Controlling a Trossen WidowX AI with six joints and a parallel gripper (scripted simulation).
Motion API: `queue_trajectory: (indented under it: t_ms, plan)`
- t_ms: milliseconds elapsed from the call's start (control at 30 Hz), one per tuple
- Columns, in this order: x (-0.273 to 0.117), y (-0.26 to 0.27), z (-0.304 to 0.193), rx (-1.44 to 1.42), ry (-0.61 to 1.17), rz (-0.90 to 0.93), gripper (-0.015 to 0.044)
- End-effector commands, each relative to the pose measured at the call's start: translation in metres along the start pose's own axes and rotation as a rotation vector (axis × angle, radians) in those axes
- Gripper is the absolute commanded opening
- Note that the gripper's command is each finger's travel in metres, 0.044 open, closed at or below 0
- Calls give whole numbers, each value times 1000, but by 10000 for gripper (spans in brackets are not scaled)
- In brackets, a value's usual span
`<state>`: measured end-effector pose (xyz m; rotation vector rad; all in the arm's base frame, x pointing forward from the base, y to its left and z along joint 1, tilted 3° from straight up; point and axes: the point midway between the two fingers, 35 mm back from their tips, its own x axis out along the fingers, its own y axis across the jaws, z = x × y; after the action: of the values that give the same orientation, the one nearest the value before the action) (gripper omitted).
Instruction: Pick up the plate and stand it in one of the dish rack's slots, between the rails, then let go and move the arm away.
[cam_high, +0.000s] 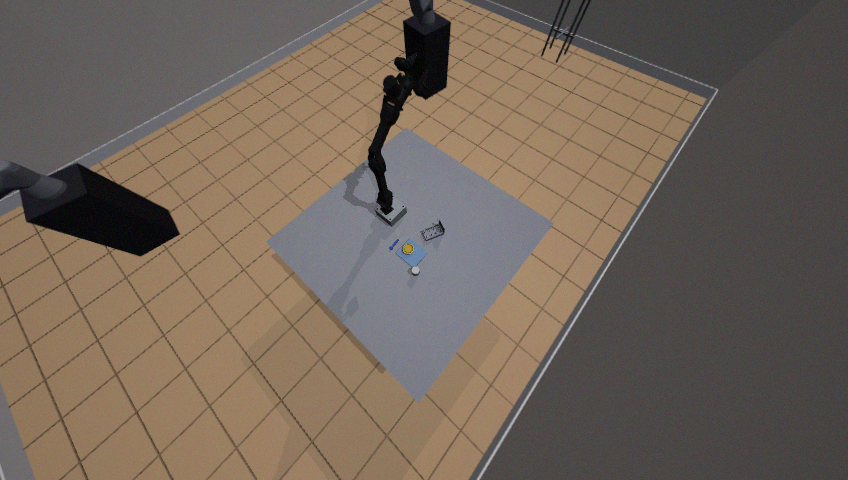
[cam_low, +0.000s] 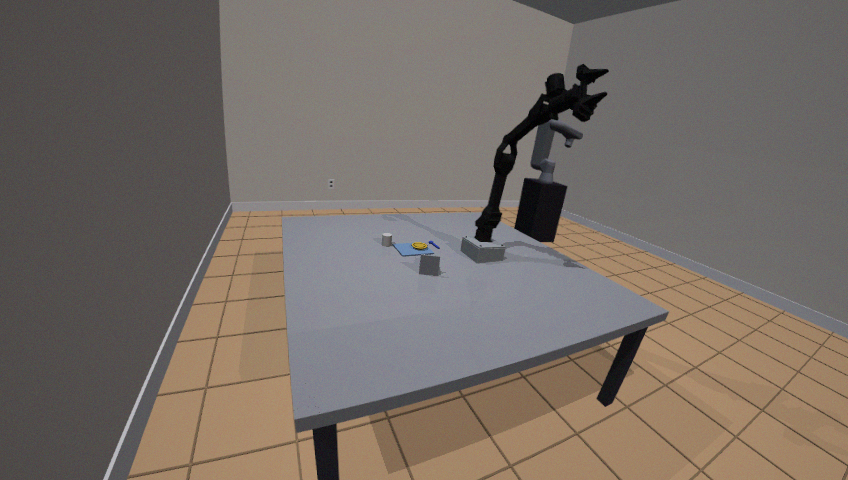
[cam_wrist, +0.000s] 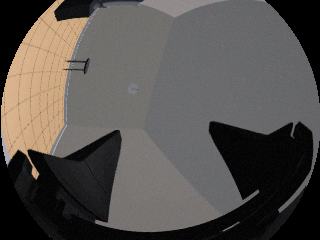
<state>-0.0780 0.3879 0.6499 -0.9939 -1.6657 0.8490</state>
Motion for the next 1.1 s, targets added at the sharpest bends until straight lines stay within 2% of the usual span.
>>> queue_trajectory:
  t_ms: [0,567,1067]
  plan:
    - [0,1,-1,1,2,3,400]
    - [-10,100,-91,140,239,267,400]
    - [-60,193,-179,311,504,516,400]
